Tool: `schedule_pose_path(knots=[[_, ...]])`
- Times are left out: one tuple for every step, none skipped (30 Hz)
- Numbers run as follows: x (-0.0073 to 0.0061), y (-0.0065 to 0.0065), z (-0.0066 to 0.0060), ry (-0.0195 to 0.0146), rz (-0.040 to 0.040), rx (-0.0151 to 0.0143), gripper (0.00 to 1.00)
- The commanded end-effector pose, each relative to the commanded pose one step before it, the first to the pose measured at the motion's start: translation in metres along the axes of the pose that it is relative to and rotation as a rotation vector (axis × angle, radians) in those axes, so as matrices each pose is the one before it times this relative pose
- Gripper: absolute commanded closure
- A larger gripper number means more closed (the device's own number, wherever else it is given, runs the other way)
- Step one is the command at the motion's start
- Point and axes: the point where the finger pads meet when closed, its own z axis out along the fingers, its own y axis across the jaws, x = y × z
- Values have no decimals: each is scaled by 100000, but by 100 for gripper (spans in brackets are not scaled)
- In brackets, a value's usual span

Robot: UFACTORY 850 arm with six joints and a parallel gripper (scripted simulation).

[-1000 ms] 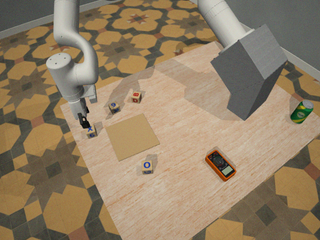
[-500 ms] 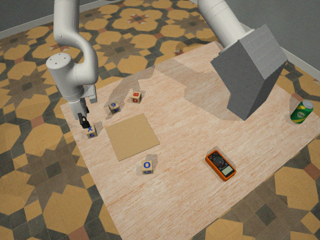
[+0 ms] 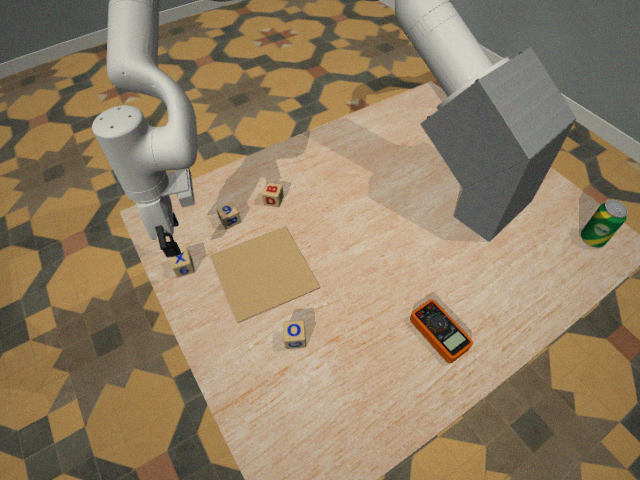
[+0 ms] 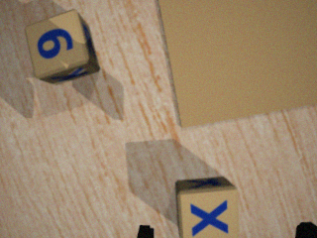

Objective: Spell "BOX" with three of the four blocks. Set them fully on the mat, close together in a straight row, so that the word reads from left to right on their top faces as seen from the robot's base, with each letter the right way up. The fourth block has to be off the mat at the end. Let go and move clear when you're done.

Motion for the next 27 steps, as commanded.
schedule_pose_path(knots=[[-71, 15, -71, -137, 49, -64, 13], [0, 0, 19, 1, -1, 0, 13], [-1, 0, 25, 2, -2, 0, 13], [-1, 0, 32, 3, -2, 1, 13], [-1, 0, 40, 3, -2, 1, 13], [-1, 0, 48, 4, -3, 1, 13], [-1, 0, 56, 4, -4, 1, 13], [-1, 0, 64, 5, -4, 1, 13], [-1, 0, 73, 6, -5, 1, 13], [-1, 0, 82, 7, -5, 1, 13], [-2, 0, 92, 0, 0, 0, 13], [0, 0, 0, 0, 0, 0, 13], [0, 0, 0, 0, 0, 0, 13], [-2, 0, 100, 0, 0, 0, 13], [-2, 0, 109, 0, 0, 0, 13], [-2, 0, 117, 0, 0, 0, 13], [-2, 0, 124, 0, 0, 0, 13], [-3, 0, 130, 0, 0, 0, 13], [-2, 0, 137, 0, 0, 0, 13], [-2, 0, 143, 0, 0, 0, 13], [-3, 0, 146, 0, 0, 0, 13], [-3, 0, 151, 0, 0, 0, 13], [-2, 0, 156, 0, 0, 0, 13], [-3, 0, 158, 0, 0, 0, 13], [-3, 0, 160, 0, 0, 0, 13], [-3, 0, 162, 0, 0, 0, 13], [-3, 0, 162, 0, 0, 0, 13]])
